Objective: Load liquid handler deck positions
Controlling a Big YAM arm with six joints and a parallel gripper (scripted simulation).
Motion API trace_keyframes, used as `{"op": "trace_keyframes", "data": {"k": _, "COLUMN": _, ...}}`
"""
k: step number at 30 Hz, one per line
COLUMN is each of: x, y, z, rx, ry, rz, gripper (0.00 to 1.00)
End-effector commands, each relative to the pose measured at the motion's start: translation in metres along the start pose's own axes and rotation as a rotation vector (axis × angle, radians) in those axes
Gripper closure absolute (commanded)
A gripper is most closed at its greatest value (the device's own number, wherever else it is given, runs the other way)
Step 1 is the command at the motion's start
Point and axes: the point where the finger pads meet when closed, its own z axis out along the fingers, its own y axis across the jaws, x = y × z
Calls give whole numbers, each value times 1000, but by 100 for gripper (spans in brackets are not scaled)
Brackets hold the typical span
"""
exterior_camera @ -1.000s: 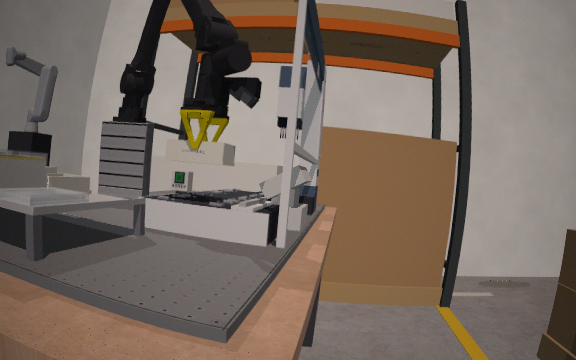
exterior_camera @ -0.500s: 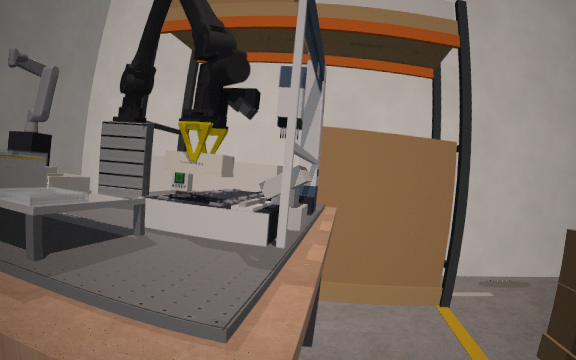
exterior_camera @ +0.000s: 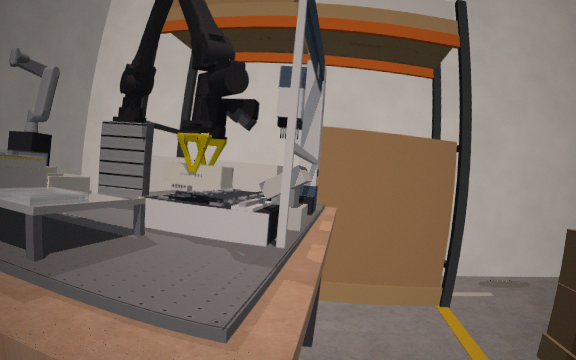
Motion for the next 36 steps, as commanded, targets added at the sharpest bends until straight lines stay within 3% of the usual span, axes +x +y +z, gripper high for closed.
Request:
{"op": "trace_keyframes", "data": {"k": 1, "x": -7, "y": -15, "z": -1, "rx": 15, "ry": -22, "rz": 7, "gripper": 100}}
{"op": "trace_keyframes", "data": {"k": 14, "x": -14, "y": -22, "z": 17, "rx": 29, "ry": -38, "rz": 7, "gripper": 100}}
{"op": "trace_keyframes", "data": {"k": 17, "x": -13, "y": -21, "z": 17, "rx": 23, "ry": -32, "rz": 7, "gripper": 100}}
{"op": "trace_keyframes", "data": {"k": 19, "x": -16, "y": -24, "z": 5, "rx": 34, "ry": -44, "rz": 9, "gripper": 100}}
{"op": "trace_keyframes", "data": {"k": 23, "x": -13, "y": -13, "z": 10, "rx": 22, "ry": -31, "rz": 3, "gripper": 100}}
{"op": "trace_keyframes", "data": {"k": 36, "x": -13, "y": -13, "z": 10, "rx": 22, "ry": -31, "rz": 3, "gripper": 100}}
